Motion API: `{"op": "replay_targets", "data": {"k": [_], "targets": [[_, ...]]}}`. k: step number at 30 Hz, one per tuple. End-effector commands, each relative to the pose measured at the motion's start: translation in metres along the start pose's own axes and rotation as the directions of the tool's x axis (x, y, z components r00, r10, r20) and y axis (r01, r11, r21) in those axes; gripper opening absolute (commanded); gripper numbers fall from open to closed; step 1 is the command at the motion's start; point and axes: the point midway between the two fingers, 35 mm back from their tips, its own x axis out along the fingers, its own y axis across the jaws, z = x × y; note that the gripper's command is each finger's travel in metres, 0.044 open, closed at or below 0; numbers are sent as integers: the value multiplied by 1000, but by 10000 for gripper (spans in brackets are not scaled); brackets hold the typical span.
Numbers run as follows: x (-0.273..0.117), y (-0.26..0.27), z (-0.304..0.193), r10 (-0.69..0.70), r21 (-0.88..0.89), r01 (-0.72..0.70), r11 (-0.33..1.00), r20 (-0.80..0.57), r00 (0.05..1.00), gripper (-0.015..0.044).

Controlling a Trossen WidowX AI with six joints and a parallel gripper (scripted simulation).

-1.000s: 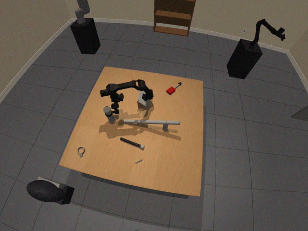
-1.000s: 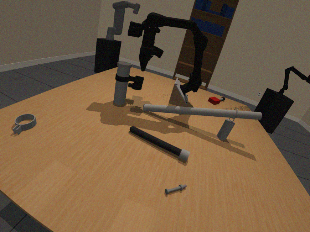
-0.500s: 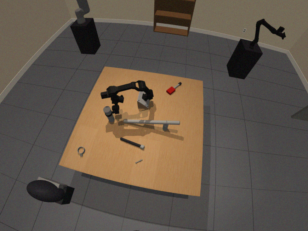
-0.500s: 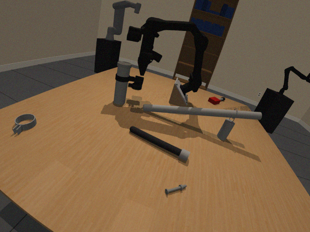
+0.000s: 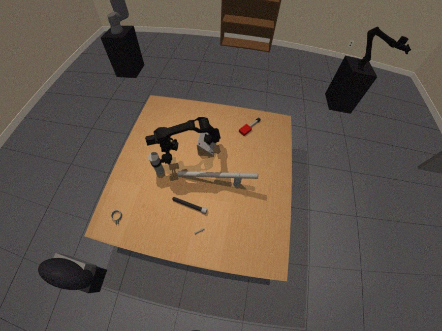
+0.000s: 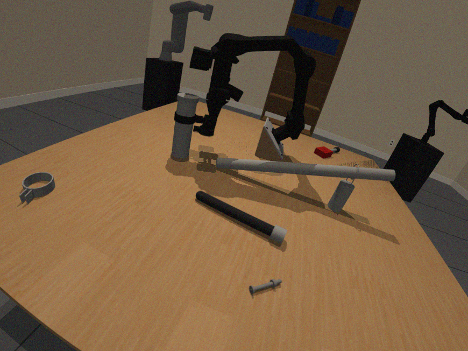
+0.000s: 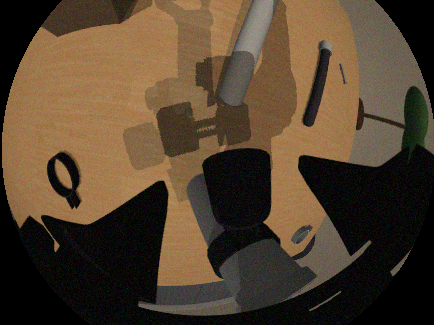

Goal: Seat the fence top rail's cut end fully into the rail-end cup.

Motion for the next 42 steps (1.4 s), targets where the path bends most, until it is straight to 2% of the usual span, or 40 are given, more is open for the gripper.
{"op": "replay_targets", "data": {"k": [1, 18, 31, 34, 37, 42], "targets": [[8, -1, 1, 2, 1, -2, 1000, 0, 1000, 440], [34, 0, 3, 15, -15, -15, 1000, 1, 1000, 440], [34, 0, 3, 15, -16, -15, 1000, 1, 1000, 99], [34, 0, 3, 15, -16, -15, 1000, 1, 1000, 79], [35, -2, 3, 15, 1, -15, 1000, -3, 1000, 0], [36, -6, 3, 14, 42, -14, 999, -14, 1000, 0]]}}
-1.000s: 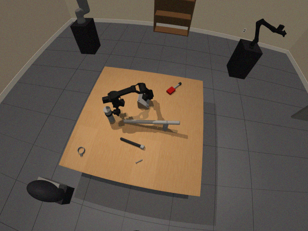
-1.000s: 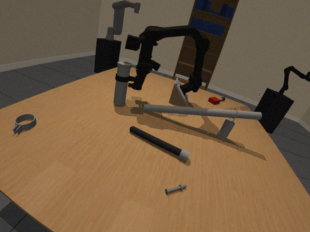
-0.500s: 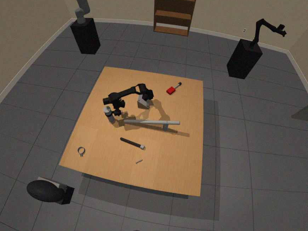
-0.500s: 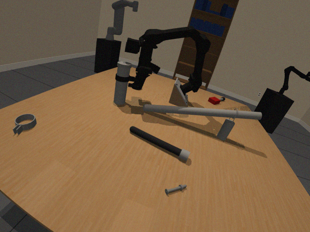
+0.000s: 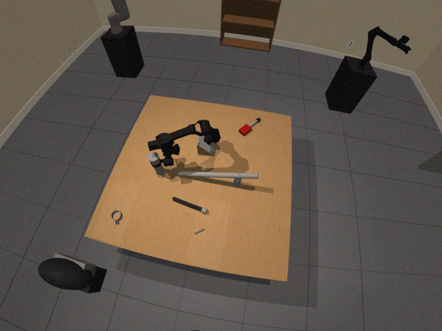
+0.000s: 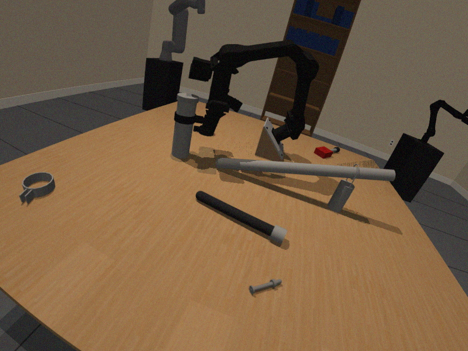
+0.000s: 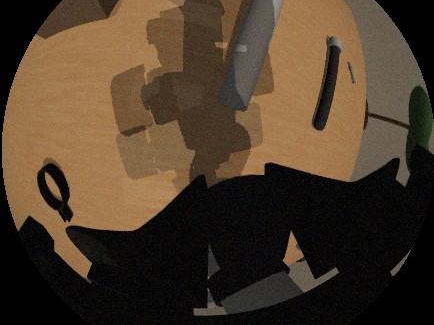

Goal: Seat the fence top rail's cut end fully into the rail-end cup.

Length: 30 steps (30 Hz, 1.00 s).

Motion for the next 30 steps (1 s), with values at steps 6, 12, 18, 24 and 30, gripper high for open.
{"op": "replay_targets", "data": {"k": [6, 12, 18, 24, 30], "targets": [[1, -7, -1, 3, 83, -1, 997, -24, 1000, 0], [2, -11, -1, 4, 123, 0, 992, -35, 999, 0], [3, -14, -1, 5, 158, 2, 988, -44, 999, 0], [4, -18, -2, 7, 200, 4, 980, -55, 998, 0], [6, -23, -3, 10, 250, 8, 968, -68, 998, 0]]}}
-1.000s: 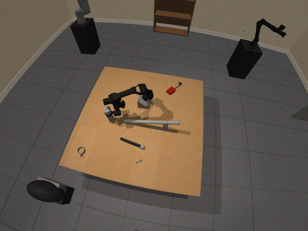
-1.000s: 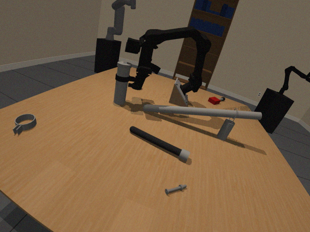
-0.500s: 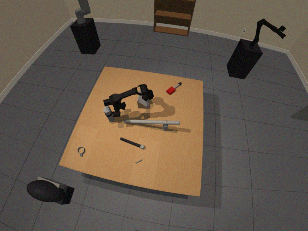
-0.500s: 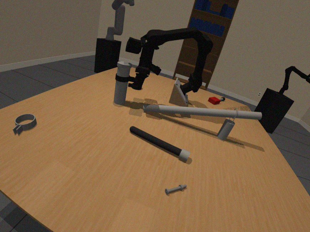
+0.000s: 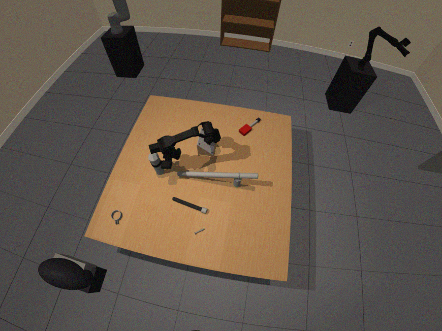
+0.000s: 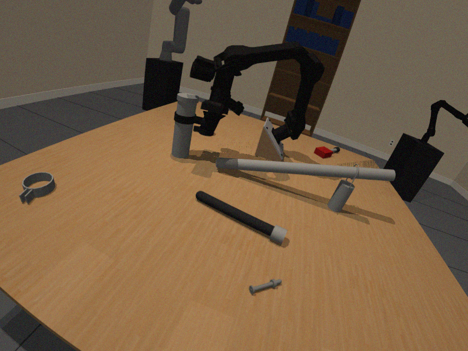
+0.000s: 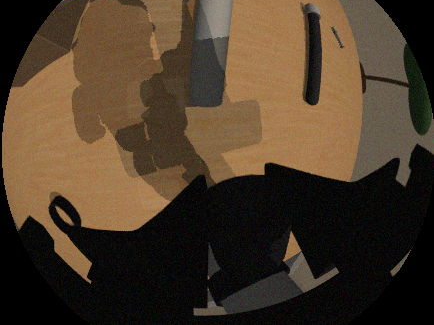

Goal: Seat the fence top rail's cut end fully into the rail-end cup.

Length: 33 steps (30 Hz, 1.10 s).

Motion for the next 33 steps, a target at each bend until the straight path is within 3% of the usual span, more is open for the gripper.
{"op": "replay_targets", "data": {"k": [1, 22, 33], "targets": [[0, -3, 0, 1, 39, 0, 999, -13, 1000, 0], [4, -16, -1, 5, 171, 4, 985, -48, 999, 0], [3, -12, -1, 3, 130, 2, 991, -37, 999, 0]]}}
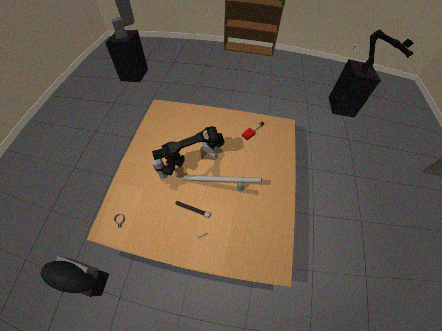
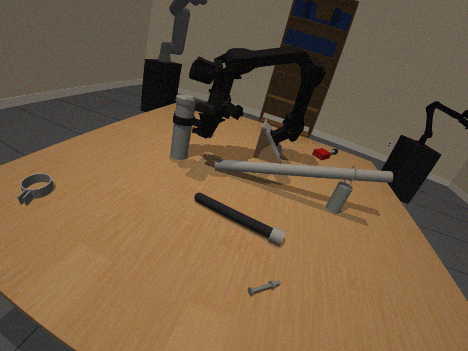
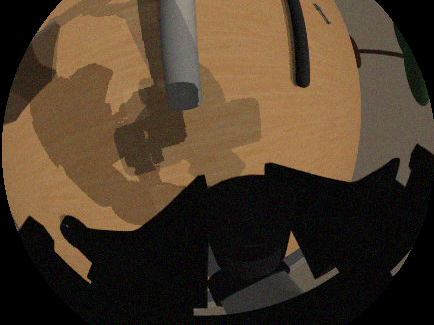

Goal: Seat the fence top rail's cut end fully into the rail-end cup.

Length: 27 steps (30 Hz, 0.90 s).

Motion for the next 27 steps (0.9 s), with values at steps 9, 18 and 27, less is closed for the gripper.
{"op": "replay_targets", "data": {"k": [9, 18, 27], "targets": [[-1, 1, 0, -1, -18, 1, 1000, 3, 1000, 0], [-1, 1, 0, -1, -18, 1, 1000, 3, 1000, 79], [-4, 0, 3, 0, -16, 0, 1000, 3, 1000, 315]]}}
